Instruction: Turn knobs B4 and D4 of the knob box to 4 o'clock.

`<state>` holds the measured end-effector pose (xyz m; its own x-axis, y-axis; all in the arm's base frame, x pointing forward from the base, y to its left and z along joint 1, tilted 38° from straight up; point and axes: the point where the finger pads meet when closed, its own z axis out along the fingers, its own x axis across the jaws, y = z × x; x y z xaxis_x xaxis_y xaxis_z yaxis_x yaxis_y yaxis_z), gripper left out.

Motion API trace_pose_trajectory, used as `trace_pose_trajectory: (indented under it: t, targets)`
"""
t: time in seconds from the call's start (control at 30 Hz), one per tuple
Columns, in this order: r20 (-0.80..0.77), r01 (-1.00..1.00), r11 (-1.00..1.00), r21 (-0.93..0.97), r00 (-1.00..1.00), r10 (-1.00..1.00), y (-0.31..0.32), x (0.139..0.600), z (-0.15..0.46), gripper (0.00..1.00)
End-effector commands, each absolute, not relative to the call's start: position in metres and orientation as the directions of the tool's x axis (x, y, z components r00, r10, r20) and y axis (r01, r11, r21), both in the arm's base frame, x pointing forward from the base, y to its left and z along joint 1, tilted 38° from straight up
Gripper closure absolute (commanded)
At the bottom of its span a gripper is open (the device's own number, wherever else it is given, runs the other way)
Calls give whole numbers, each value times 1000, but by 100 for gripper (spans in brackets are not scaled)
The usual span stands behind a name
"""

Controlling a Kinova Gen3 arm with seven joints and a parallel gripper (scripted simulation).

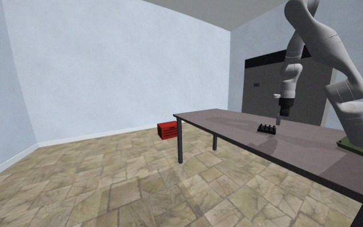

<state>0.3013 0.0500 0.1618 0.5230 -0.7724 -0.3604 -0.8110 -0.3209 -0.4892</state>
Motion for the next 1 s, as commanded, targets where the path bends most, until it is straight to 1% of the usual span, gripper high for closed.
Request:
trace_pose_trajectory:
  t: [0.0,0.6,0.97]
  targets:
    - [-365,-815,-314,-488,517,-775,48,297,159,0]
    - [-365,-815,-314,-488,517,-775,38,271,143,0]
    - [-365,-815,-314,-488,517,-775,36,266,140,0]
